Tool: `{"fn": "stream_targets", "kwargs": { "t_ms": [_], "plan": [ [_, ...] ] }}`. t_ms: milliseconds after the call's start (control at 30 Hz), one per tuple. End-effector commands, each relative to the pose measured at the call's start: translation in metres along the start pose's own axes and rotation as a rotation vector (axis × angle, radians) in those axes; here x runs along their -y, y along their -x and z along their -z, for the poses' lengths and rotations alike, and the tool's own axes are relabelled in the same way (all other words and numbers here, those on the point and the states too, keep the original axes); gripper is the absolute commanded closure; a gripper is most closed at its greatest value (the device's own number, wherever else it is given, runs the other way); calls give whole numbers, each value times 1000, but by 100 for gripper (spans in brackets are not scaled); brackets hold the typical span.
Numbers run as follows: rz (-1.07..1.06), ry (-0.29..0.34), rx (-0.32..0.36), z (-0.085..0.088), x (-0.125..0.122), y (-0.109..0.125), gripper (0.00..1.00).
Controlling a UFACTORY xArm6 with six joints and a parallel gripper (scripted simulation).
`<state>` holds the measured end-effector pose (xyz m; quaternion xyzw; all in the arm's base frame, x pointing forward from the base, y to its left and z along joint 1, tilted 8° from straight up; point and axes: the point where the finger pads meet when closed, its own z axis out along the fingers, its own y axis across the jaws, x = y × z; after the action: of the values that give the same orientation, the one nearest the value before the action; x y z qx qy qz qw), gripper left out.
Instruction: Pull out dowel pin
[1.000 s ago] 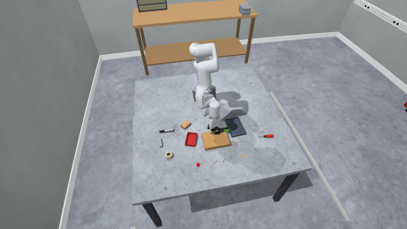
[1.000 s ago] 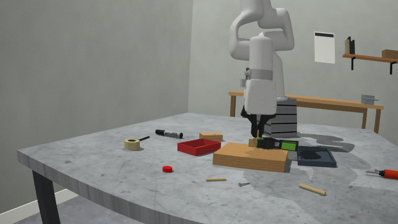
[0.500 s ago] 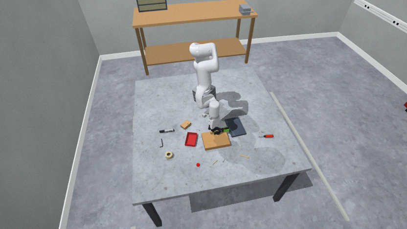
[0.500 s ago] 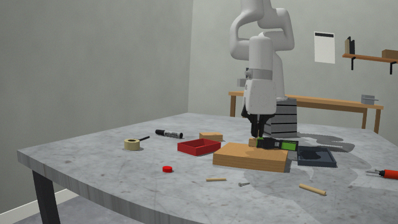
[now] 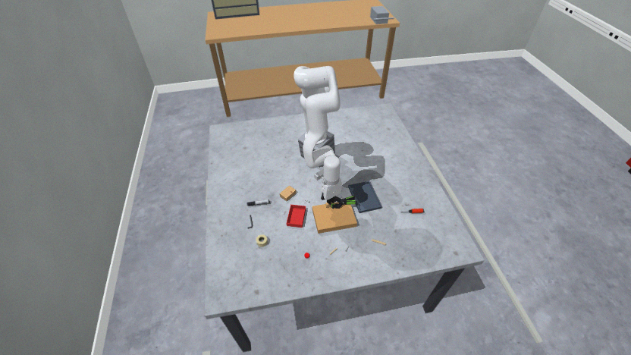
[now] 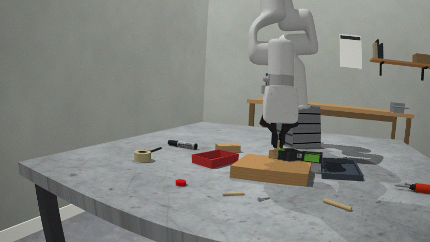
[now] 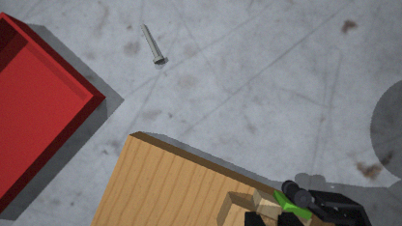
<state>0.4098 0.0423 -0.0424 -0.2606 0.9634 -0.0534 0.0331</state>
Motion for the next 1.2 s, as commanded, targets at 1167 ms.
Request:
{"fn": "stream_targets", "kwargs": {
  "t_ms": [1167],
  "plan": [
    [-683,-8,7,1,0,1,100]
  ]
}}
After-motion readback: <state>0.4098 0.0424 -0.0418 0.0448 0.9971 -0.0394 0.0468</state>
